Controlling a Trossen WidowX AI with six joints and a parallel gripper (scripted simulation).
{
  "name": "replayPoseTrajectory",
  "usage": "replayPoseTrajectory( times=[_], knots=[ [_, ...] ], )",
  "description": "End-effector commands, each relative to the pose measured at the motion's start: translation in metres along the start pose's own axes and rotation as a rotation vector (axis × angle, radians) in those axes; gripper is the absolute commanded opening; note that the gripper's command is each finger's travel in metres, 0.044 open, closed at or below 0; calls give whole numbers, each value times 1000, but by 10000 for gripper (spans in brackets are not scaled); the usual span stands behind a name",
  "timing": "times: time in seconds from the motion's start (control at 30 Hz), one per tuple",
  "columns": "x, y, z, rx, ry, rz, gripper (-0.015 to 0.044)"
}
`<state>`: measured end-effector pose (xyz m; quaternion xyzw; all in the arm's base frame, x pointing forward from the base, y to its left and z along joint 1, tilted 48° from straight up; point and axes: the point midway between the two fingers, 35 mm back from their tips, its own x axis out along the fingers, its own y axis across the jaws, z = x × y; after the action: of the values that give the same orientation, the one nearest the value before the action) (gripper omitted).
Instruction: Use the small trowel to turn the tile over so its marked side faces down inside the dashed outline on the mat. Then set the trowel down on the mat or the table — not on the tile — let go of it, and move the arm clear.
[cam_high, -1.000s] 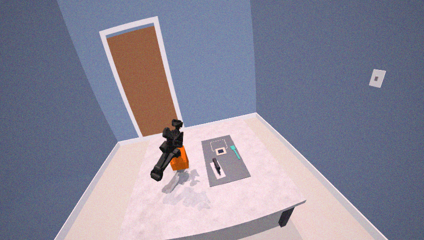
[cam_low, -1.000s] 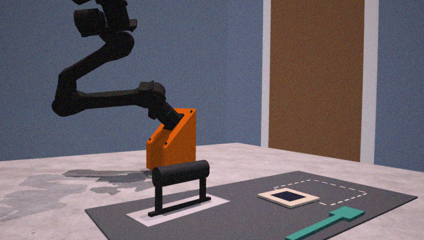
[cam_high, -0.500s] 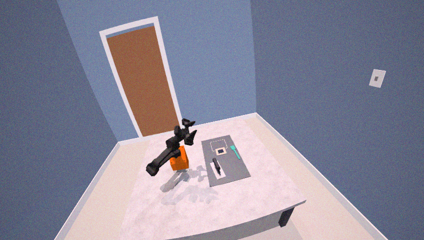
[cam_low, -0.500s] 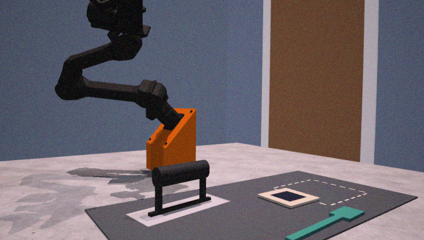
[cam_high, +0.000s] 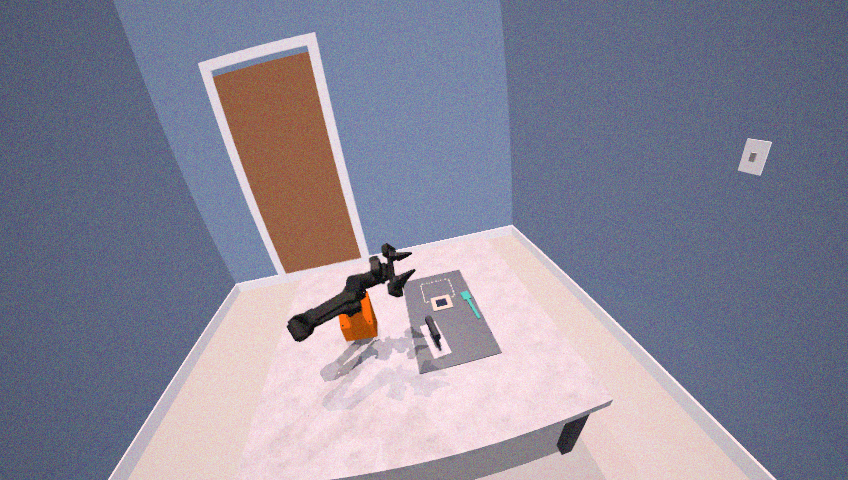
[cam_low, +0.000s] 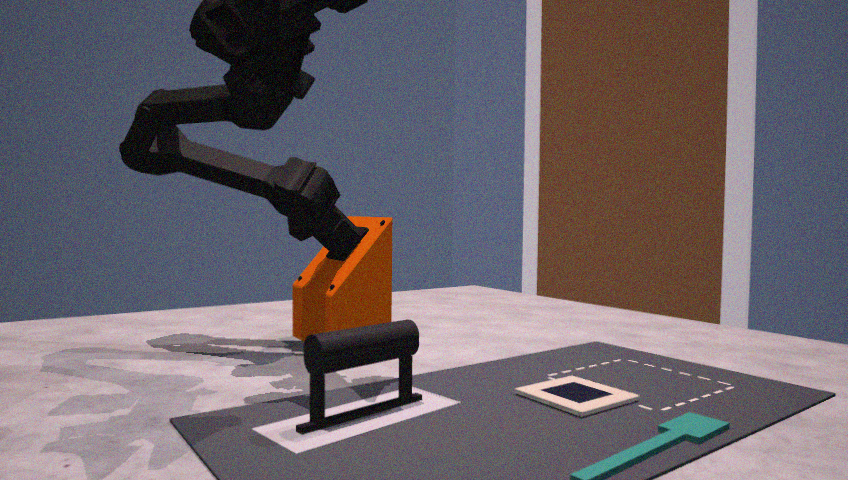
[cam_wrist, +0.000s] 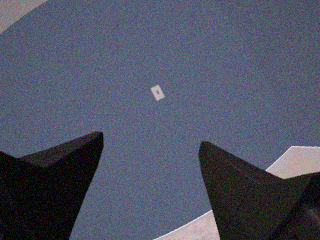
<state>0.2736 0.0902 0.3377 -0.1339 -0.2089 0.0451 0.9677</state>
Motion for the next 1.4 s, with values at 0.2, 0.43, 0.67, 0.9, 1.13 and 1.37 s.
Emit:
replayPoseTrajectory(
  times=[0.2,0.43,0.67,0.9,1.13,1.37],
  knots=[
    [4,-17,-60,86,188,-43,300],
    [1,-35,-102,175,322,-106,300],
    [-10,-56,-144,275,456,-192,300],
    [-28,-78,-185,388,583,-302,300],
    [-53,-98,-222,514,699,-434,300],
    [-85,-116,-255,650,799,-588,300]
  ],
)
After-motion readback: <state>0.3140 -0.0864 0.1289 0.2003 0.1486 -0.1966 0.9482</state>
